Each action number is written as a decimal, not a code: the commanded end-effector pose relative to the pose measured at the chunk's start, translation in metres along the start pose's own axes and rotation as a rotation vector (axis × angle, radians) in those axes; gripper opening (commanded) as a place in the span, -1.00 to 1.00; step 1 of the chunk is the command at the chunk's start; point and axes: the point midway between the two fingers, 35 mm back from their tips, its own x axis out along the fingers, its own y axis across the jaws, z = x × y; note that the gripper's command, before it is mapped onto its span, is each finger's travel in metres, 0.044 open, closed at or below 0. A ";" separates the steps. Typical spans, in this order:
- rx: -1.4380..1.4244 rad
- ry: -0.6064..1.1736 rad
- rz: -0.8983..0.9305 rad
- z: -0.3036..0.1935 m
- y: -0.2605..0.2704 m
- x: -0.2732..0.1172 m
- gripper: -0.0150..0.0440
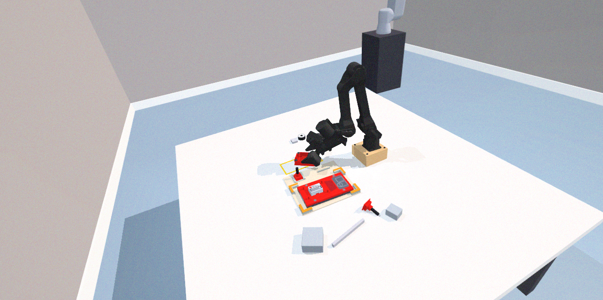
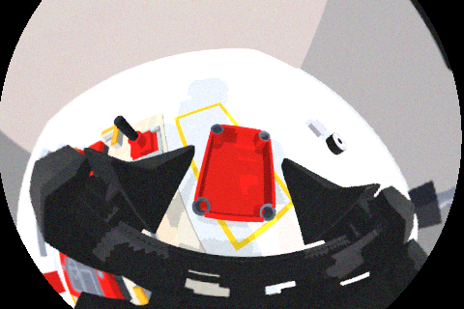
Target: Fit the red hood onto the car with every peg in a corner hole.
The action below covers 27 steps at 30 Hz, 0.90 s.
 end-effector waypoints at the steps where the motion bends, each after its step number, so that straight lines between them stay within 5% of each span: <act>1: -0.009 0.011 0.003 -0.006 0.000 0.001 1.00; 25: -0.009 0.012 0.003 -0.013 -0.001 0.005 1.00; 27: -0.001 0.002 0.000 -0.010 0.000 0.005 0.82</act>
